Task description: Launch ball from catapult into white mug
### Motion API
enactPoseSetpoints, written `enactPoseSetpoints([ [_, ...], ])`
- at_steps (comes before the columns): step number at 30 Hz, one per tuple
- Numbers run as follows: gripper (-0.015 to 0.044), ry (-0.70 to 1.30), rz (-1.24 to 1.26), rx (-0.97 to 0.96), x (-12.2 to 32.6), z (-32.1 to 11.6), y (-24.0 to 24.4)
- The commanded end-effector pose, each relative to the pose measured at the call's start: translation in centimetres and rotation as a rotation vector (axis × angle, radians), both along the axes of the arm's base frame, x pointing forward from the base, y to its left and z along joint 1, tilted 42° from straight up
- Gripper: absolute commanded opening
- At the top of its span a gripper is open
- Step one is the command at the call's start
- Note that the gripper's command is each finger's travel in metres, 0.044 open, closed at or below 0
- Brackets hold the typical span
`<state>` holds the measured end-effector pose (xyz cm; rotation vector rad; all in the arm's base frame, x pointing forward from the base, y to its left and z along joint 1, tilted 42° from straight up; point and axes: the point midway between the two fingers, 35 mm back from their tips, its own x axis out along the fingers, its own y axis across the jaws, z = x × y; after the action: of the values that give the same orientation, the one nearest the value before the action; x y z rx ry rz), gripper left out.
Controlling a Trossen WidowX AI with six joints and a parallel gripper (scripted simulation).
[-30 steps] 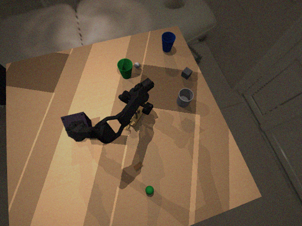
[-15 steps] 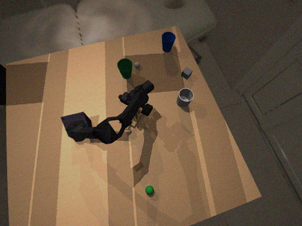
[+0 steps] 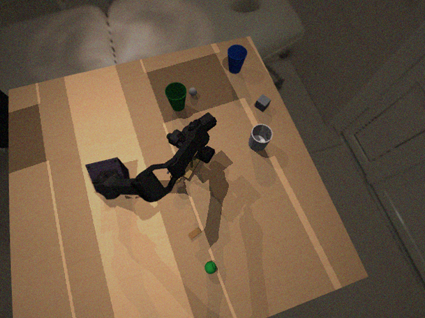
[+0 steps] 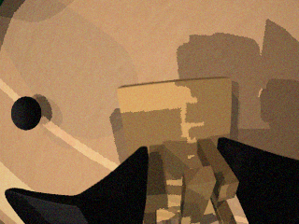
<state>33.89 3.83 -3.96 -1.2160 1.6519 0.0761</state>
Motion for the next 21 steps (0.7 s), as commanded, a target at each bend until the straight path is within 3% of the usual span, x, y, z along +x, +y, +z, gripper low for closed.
enactPoseSetpoints([
  [1,0.0006,-0.01,0.008,0.009,0.01,2.51,2.6],
  [7,0.0,-0.025,-0.009,0.01,-0.13,3.35,3.31],
  [21,0.0,-0.343,-0.365,0.034,0.25,3.49,2.92],
])
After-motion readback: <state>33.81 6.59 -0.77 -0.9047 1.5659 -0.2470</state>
